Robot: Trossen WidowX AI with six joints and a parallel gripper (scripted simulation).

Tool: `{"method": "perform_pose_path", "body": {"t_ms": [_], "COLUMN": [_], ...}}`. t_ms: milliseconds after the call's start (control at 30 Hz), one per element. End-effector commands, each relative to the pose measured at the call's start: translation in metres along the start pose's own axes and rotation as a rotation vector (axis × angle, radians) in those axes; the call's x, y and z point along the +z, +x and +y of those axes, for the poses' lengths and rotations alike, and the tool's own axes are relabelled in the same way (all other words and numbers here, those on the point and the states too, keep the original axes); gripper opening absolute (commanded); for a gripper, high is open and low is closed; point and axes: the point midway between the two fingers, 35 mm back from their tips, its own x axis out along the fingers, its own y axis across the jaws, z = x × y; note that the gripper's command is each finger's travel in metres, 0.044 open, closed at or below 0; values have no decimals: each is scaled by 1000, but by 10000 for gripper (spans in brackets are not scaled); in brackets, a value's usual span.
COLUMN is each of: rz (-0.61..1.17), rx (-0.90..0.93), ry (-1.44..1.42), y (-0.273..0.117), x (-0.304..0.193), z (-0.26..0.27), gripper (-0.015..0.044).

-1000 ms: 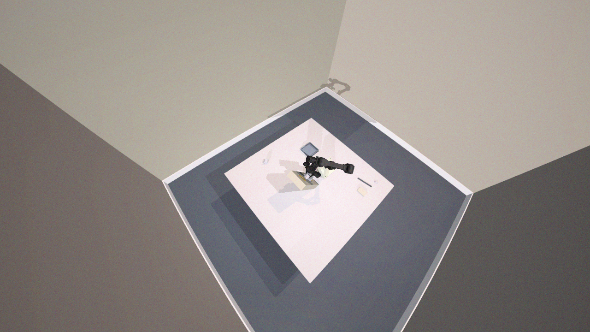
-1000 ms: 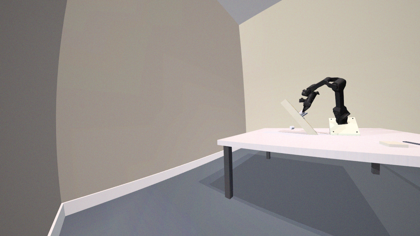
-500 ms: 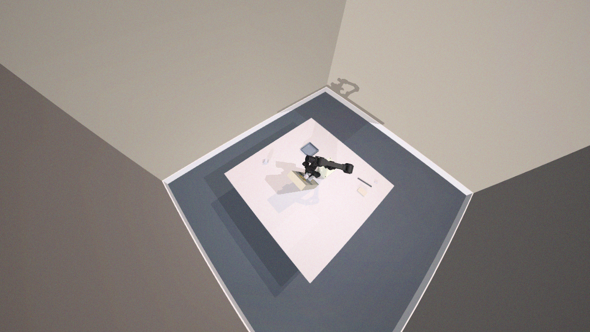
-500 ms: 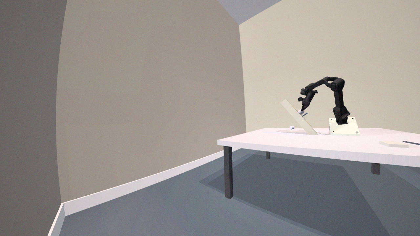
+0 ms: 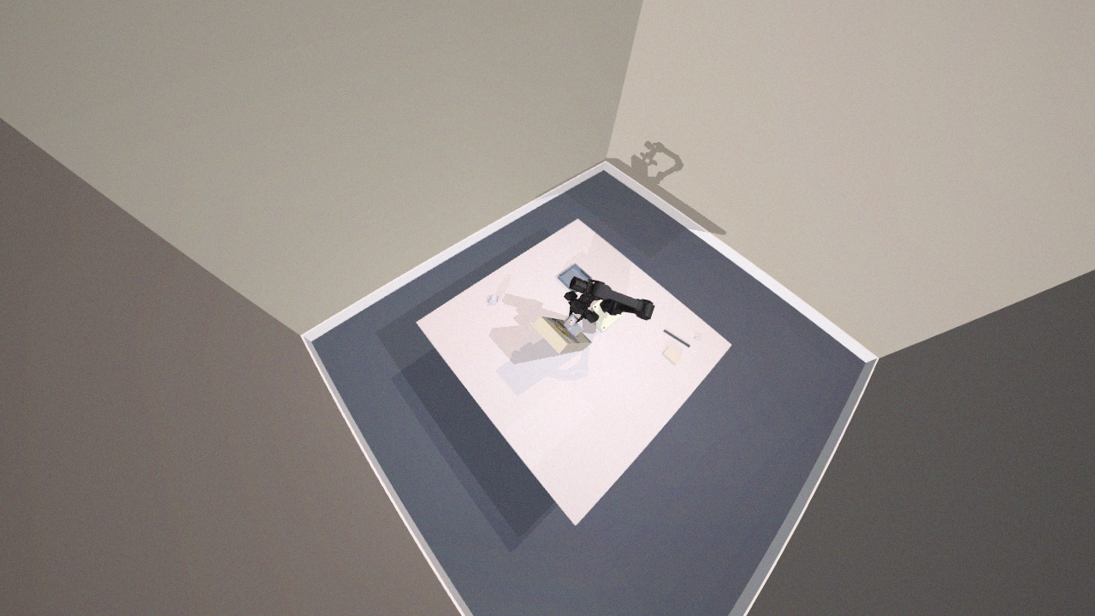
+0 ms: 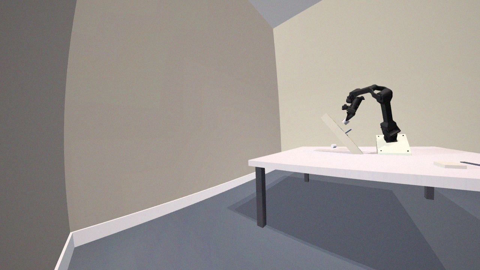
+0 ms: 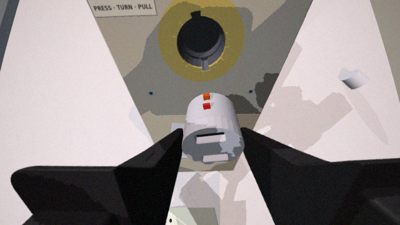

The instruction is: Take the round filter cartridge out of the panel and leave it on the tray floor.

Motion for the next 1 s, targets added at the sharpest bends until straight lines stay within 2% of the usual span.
{"method": "perform_pose_path", "body": {"t_ms": [0,167,833,867,967], "rz": [-4,-5,-7,-1,16], "rx": [-4,2,-1,4,-41], "ry": [-6,-7,-11,6,85], "y": [-21,-43,-29,-29,-31], "x": [2,1,1,0,-11], "z": [-1,1,-89,-79,-95], "gripper": [0,0,0,0,0]}}
